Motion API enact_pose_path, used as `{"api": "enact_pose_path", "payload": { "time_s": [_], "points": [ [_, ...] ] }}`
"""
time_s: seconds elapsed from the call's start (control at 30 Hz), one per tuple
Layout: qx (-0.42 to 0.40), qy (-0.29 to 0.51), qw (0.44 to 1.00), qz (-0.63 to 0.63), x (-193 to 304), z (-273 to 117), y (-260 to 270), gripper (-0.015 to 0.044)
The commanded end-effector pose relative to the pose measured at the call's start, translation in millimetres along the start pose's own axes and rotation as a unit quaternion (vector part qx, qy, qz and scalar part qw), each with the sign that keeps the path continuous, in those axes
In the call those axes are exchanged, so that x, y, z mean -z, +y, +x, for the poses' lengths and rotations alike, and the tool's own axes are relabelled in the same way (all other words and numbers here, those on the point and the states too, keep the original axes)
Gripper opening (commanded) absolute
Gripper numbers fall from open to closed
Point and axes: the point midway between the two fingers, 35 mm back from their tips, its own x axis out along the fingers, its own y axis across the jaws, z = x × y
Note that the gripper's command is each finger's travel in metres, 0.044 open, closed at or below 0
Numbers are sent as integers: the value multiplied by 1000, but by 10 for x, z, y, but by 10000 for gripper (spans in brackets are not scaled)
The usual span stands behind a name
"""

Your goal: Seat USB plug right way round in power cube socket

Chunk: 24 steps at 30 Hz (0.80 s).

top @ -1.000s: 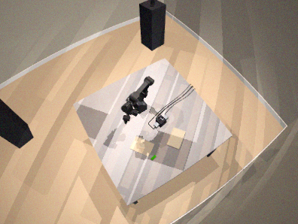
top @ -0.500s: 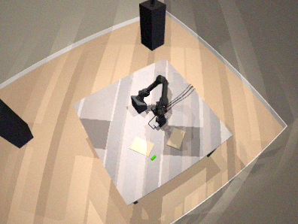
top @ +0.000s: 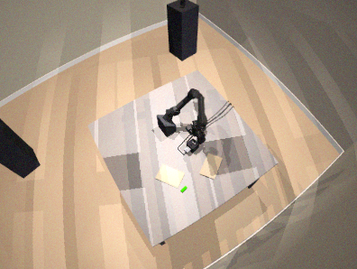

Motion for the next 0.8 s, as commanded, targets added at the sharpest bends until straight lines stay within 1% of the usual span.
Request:
{"api": "enact_pose_path", "payload": {
  "time_s": [0.0, 0.77],
  "points": [
    [-1, -2, 1000, 1, -2, 38, 5, 440],
    [-1, -3, 1000, 0, -3, 270, 0, 440]
  ]
}}
